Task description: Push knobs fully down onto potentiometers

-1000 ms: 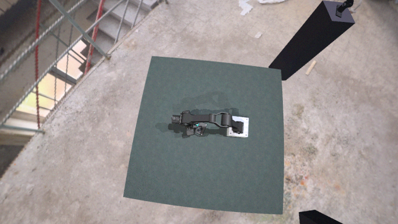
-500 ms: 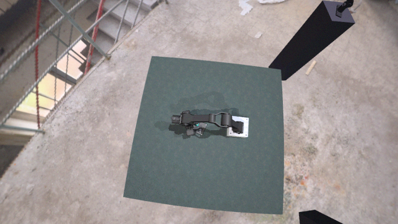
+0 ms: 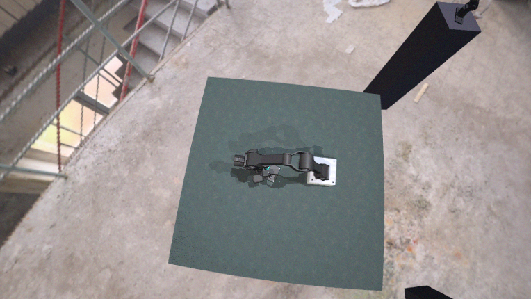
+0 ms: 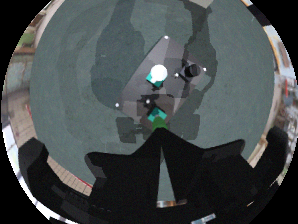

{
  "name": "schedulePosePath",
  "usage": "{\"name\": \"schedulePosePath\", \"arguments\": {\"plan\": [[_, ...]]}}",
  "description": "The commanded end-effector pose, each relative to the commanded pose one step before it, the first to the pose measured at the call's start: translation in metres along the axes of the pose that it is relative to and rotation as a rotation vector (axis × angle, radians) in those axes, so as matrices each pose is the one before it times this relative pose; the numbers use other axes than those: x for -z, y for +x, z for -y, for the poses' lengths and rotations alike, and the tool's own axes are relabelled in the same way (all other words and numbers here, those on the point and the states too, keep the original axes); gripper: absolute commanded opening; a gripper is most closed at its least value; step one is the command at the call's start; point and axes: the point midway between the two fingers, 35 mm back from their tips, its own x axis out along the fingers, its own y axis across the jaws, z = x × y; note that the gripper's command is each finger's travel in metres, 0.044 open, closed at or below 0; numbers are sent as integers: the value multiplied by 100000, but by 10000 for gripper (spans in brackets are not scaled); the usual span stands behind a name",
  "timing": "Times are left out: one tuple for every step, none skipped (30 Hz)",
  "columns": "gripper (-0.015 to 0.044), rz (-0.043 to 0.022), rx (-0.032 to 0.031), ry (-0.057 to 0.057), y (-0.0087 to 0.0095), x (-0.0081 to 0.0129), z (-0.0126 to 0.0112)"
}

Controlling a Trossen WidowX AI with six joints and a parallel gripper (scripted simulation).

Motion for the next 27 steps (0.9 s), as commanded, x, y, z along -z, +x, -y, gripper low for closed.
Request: {"name": "schedulePosePath", "arguments": {"plan": [[0,-332,323,443,-20,62,61],[0,0,0,0,0,0,0],[0,0,0,0,0,0,0],[0,0,0,0,0,0,0],[0,0,0,0,0,0,0],[0,0,0,0,0,0,0],[0,0,0,0,0,0,0],[0,0,0,0,0,0,0],[0,0,0,0,0,0,0],[0,0,0,0,0,0,0],[0,0,0,0,0,0,0],[0,0,0,0,26,0,0],[0,0,0,0,43,0,0],[0,0,0,0,64,0,0],[0,0,0,0,91,-1,0],[0,0,0,0,87,-1,0],[0,0,0,0,79,-1,0],[0,0,0,0,53,-1,0],[0,0,0,0,19,0,0],[0,0,0,0,0,0,0],[0,0,0,0,0,0,0],[0,0,0,0,0,0,0],[0,0,0,0,0,0,0],[0,0,0,0,0,0,0],[0,0,0,0,0,0,0],[0,0,0,0,0,0,0],[0,0,0,0,26,0,0]]}}
